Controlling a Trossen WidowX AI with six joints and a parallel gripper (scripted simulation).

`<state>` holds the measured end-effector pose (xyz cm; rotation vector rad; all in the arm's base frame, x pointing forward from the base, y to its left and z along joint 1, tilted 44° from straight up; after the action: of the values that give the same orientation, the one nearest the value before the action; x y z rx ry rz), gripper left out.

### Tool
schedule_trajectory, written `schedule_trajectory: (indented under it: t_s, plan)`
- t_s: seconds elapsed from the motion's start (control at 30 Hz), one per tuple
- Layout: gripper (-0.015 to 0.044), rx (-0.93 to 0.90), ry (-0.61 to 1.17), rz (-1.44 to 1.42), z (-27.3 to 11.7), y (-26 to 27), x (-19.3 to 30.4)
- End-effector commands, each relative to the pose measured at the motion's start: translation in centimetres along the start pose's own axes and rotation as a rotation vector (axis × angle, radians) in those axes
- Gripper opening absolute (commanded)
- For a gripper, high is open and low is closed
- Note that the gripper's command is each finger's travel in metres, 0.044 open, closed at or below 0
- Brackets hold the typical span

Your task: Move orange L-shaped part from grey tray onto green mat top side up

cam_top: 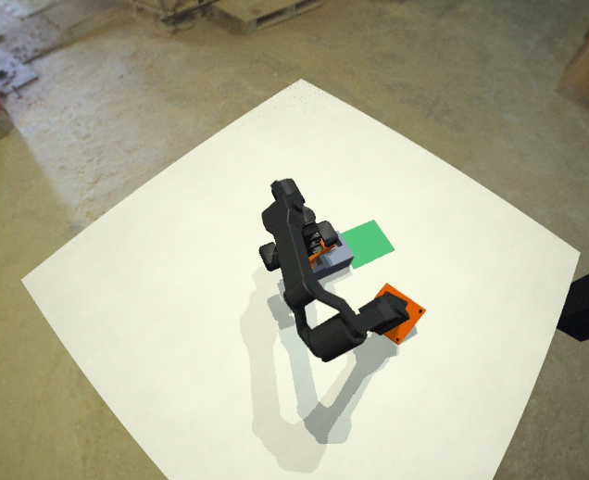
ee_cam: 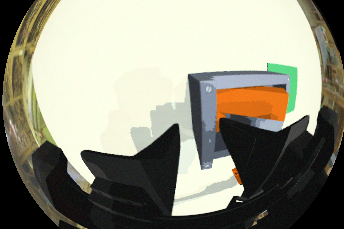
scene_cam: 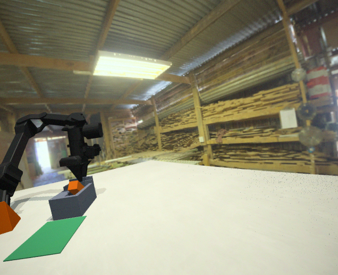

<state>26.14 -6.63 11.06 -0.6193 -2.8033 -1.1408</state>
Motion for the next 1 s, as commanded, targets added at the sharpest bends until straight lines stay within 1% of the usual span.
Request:
schedule_trajectory:
  t_s: [0.0,0.07,0.1,0.23,0.97]
  plan:
    - [0.0180,0.003,-0.015,0.004,-4.5,-0.8,0.0]
    - [0.0180,0.000,-0.013,0.003,-6.5,-1.0,0.4]
    - [0.0180,0.000,-0.012,0.003,-6.8,-1.0,0.4]
    - [0.0180,-0.001,-0.034,0.007,-6.5,-1.0,0.2]
    - [0.0180,-0.001,-0.034,0.007,-6.5,-1.0,0.2]
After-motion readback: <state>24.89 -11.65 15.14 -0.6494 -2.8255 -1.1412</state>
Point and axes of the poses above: the point midway between the two fingers, 35 mm back from their tips, its own z axis out along the fingers, its own y axis across the jaws, x = y × z, the point moved 4 cm from there along -z, back along the fingers, and after that the axes turned 9 degrees about -z, right-handed, at the moved point
